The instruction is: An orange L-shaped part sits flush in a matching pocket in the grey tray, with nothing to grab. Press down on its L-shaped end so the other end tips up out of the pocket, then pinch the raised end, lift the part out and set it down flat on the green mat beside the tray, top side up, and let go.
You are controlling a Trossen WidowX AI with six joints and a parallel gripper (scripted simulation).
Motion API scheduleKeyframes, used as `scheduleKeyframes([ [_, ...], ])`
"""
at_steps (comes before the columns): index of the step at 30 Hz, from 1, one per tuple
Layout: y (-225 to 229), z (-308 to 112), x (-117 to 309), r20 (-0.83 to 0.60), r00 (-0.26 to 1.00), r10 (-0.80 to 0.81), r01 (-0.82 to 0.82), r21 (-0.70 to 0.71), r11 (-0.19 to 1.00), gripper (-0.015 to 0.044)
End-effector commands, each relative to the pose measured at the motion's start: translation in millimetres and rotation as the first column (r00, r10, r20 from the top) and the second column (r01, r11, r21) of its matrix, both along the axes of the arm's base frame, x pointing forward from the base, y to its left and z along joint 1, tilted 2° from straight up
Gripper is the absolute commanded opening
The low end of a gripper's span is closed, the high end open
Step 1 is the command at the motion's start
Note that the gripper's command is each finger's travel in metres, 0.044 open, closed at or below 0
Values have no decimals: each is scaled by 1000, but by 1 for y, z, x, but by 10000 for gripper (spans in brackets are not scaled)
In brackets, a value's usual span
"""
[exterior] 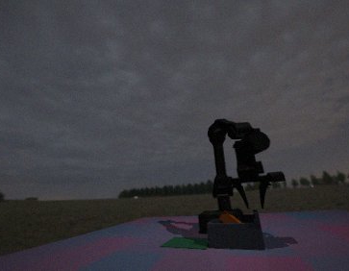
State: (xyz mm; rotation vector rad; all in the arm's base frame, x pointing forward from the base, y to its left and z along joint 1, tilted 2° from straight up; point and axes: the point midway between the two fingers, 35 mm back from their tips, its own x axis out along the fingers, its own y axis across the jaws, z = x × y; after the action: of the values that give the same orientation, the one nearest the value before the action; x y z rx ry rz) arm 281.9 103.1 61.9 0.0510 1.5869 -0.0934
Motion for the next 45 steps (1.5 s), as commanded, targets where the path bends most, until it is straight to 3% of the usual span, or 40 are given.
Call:
scheduleKeyframes([
  [1,-5,46,0,26,1000,2,-2,6,1000,180],
  [30,-3,43,3,39,999,-3,2,13,1000,180],
  [31,-4,43,3,39,999,11,-11,13,1000,206],
  [34,-10,43,4,36,991,129,-130,9,991,280],
  [38,-26,44,5,27,905,424,-424,3,906,280],
  [45,-57,46,6,5,517,856,-856,3,517,280],
])
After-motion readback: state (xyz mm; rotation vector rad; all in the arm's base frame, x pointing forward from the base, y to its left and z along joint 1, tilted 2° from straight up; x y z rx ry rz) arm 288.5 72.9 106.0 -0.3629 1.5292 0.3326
